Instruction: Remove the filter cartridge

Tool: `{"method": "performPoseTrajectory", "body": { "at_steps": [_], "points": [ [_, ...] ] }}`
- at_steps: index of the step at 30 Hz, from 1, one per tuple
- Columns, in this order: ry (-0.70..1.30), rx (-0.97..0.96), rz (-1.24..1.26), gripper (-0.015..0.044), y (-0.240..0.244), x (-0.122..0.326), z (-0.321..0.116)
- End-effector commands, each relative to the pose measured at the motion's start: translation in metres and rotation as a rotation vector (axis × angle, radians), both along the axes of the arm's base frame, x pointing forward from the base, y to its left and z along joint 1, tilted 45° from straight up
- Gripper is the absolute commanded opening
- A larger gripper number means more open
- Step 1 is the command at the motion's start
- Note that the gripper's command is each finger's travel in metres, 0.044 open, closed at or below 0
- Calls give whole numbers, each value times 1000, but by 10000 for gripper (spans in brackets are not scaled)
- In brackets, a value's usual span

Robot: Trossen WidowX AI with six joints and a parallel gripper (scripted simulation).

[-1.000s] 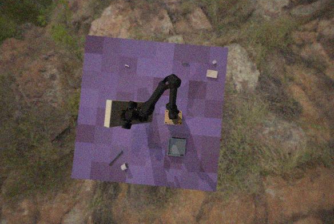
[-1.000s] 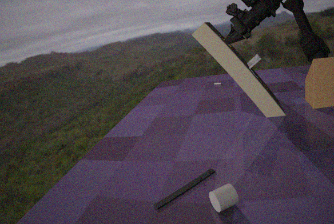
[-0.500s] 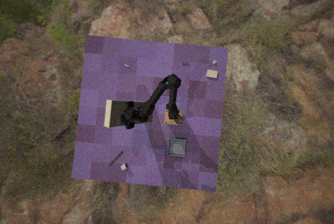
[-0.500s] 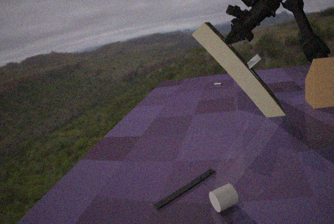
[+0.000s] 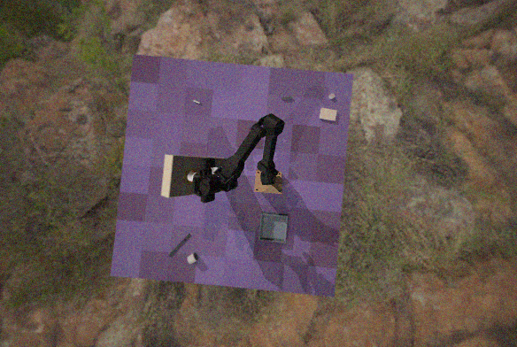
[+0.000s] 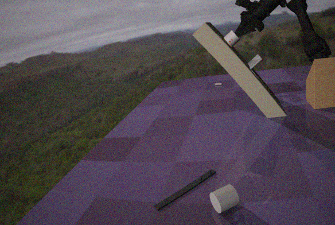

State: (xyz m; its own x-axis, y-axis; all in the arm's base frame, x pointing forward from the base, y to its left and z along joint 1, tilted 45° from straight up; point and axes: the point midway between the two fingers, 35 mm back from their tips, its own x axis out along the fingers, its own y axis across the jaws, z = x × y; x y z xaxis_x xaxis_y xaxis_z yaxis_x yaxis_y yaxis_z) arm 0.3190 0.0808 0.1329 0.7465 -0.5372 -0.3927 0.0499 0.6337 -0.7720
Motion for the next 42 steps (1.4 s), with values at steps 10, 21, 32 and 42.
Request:
{"method": "performPoseTrajectory", "body": {
  "at_steps": [10, 21, 32, 42],
  "points": [
    [-16, 17, 8, 0, 13, -20, 11],
    [-16, 17, 8, 0, 2, -31, -3],
    [-16, 16, 8, 0, -19, -52, -27],
    [-12, 15, 6, 26, -26, -59, -37]
  ]
}}
